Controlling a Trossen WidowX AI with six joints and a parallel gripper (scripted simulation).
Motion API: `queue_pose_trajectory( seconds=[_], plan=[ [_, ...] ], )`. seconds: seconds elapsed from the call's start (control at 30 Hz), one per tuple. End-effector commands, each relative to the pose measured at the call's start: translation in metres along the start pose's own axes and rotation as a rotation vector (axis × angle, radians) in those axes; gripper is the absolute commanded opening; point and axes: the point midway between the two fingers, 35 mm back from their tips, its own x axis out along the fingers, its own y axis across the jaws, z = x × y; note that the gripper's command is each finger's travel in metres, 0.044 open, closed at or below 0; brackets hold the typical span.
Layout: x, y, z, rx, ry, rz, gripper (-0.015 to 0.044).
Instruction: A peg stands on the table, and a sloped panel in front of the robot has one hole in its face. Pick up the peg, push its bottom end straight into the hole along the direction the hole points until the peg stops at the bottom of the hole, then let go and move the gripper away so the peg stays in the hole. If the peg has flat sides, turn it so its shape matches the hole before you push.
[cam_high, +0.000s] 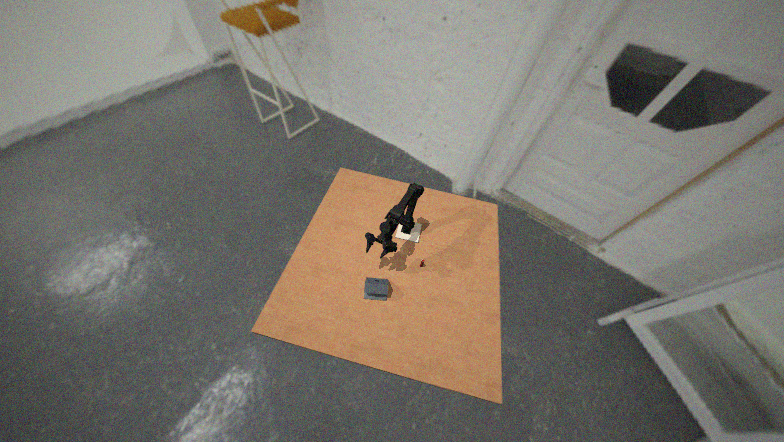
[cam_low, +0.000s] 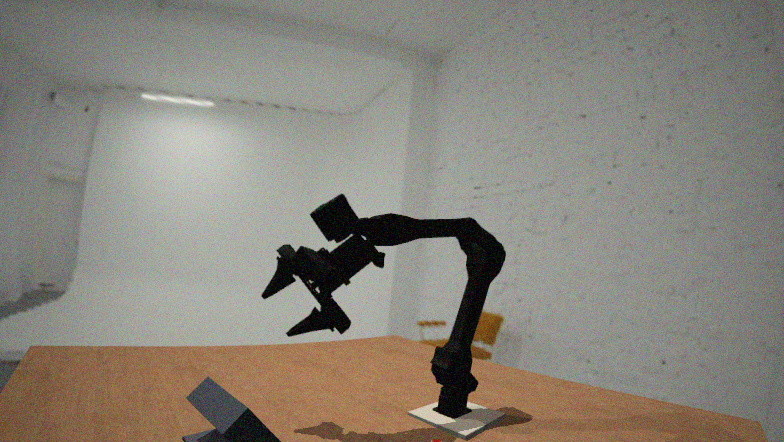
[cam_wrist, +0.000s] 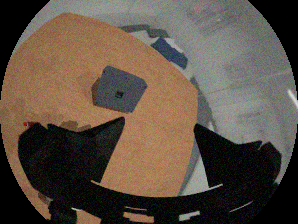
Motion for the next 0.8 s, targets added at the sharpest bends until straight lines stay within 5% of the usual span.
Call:
queue_pose_trajectory(
  seconds=[0.0, 0.77],
  plan=[
    [0.001, 0.015, 0.009, 0.002, -0.004, 0.053, 0.0440],
    [0.000, 0.132, 0.035, -0.049, 0.093, 0.383, 0.0440]
  ],
)
